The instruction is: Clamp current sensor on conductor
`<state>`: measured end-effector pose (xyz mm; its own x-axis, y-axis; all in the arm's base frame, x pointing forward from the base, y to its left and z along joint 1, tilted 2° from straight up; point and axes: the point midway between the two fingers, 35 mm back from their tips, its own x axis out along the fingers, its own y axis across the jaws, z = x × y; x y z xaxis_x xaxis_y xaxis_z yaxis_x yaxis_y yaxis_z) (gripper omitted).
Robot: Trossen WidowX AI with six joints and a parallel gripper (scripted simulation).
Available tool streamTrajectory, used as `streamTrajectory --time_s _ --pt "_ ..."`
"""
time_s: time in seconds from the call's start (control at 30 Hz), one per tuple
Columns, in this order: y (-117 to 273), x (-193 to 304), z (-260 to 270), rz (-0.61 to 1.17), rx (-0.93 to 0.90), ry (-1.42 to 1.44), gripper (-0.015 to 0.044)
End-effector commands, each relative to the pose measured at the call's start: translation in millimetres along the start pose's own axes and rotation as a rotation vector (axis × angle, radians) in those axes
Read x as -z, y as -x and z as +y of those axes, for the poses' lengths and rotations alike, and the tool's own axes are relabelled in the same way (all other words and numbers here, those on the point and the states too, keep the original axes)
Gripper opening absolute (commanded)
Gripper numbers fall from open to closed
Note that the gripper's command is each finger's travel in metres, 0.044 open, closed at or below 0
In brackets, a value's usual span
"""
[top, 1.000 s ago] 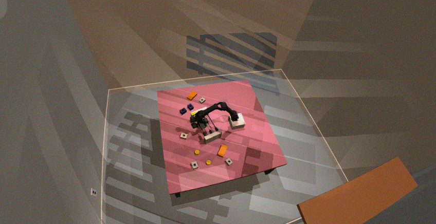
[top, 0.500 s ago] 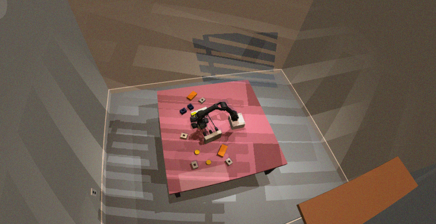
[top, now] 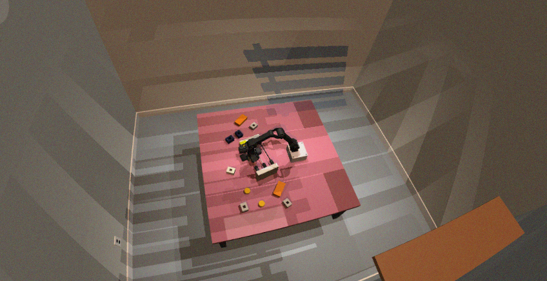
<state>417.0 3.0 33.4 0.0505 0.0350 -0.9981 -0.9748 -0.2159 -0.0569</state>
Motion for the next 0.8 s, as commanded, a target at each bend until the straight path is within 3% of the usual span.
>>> streamTrajectory --time_s 0.0,0.63,0.77 --pt "3.3 0.7 -1.9 0.004 0.009 0.001 0.0" --pt "0.0 0.0 0.0 0.0 0.0 0.0 0.0" --pt "0.0 0.0 0.0 0.0 0.0 0.0 0.0105"
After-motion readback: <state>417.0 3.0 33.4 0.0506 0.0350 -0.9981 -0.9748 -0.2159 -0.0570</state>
